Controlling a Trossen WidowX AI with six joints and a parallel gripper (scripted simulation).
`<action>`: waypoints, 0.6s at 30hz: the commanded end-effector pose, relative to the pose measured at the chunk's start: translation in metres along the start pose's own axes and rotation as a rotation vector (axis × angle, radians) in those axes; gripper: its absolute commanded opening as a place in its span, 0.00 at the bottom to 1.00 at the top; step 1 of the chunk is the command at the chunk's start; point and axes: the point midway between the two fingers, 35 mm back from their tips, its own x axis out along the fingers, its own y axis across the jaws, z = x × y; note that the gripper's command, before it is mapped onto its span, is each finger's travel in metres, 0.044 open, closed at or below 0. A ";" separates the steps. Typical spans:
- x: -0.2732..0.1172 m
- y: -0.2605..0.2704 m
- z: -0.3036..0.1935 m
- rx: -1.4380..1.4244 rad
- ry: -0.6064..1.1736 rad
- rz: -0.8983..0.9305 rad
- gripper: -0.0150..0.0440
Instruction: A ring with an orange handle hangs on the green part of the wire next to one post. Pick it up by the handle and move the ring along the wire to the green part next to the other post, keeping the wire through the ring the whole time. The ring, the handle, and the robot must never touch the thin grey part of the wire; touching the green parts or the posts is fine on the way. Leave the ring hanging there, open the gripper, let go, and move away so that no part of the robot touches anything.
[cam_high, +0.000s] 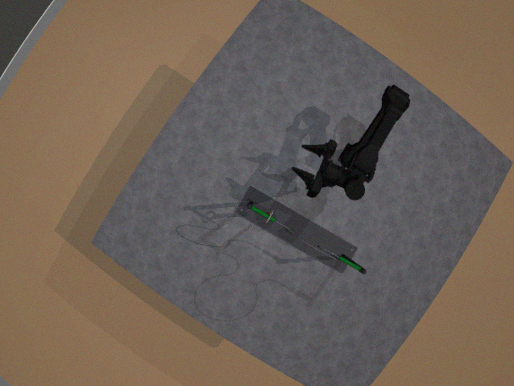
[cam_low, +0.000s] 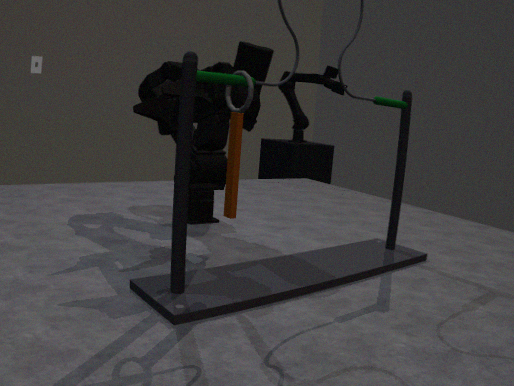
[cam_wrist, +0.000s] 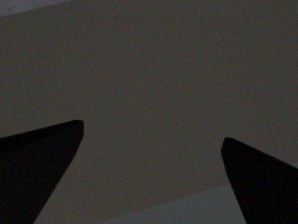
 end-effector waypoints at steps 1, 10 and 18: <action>0.001 -0.001 0.001 0.008 -0.004 -0.003 0.89; 0.030 -0.043 0.058 0.445 -0.255 -0.134 0.53; 0.055 -0.067 0.106 0.873 -0.538 -0.180 0.53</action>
